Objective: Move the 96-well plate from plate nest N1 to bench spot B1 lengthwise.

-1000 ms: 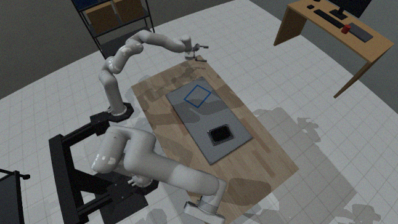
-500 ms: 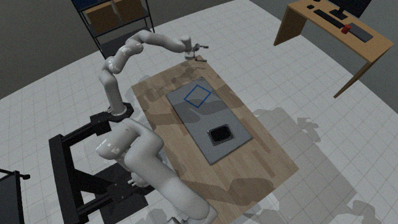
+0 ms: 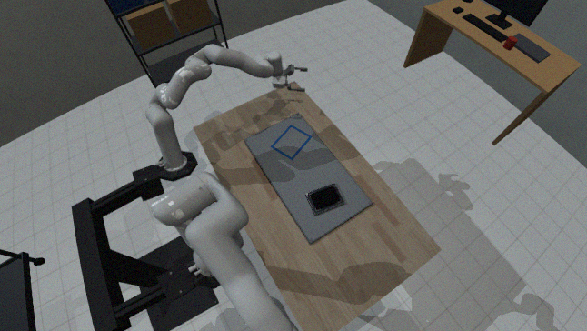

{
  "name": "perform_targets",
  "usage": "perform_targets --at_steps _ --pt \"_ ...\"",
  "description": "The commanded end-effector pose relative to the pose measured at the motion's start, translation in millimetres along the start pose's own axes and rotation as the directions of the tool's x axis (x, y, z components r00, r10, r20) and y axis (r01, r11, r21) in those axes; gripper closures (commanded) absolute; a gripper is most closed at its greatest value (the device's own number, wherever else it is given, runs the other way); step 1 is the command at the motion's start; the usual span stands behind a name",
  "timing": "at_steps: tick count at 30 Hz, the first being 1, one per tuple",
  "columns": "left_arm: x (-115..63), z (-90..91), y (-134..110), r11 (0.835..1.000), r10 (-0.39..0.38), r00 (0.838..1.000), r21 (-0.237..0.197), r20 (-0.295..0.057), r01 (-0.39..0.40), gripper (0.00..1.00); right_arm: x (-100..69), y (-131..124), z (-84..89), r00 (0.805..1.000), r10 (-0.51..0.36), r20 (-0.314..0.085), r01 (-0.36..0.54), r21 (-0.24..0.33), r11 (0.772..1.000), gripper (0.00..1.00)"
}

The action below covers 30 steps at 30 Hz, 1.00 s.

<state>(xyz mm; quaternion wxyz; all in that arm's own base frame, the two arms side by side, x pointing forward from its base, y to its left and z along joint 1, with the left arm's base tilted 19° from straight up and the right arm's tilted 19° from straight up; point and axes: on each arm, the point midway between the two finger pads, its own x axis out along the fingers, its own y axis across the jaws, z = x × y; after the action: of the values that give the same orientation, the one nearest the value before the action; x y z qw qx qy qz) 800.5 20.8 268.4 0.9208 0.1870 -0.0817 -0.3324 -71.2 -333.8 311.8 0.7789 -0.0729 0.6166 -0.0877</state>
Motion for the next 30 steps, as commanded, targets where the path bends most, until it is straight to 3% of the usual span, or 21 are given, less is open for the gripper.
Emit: perform_targets --at_steps 1,23,24,26,30 --pt "0.6 2.8 1 1.000 0.001 1.000 0.003 0.003 -0.001 0.00 -4.3 0 -11.3 1.000 -0.011 -0.007 0.011 0.031 0.999 0.00" --pt "0.6 2.8 1 1.000 0.001 1.000 0.003 0.003 -0.001 0.00 -5.5 1 -15.4 1.000 -0.014 -0.010 0.014 0.043 0.999 0.00" --pt "0.6 2.8 1 1.000 0.001 1.000 0.003 0.003 -0.001 0.63 -5.5 1 -15.4 1.000 -0.014 -0.010 0.014 0.043 0.999 0.00" --pt "-0.7 9.2 -4 0.999 0.041 0.999 0.000 0.007 -0.041 0.63 -5.5 1 -15.4 1.000 -0.014 -0.010 0.014 0.043 0.999 0.00" --pt "3.0 21.2 -8 0.999 0.041 0.999 0.000 0.007 -0.041 0.63 -5.5 1 -15.4 1.000 -0.014 -0.010 0.014 0.043 0.999 0.00"
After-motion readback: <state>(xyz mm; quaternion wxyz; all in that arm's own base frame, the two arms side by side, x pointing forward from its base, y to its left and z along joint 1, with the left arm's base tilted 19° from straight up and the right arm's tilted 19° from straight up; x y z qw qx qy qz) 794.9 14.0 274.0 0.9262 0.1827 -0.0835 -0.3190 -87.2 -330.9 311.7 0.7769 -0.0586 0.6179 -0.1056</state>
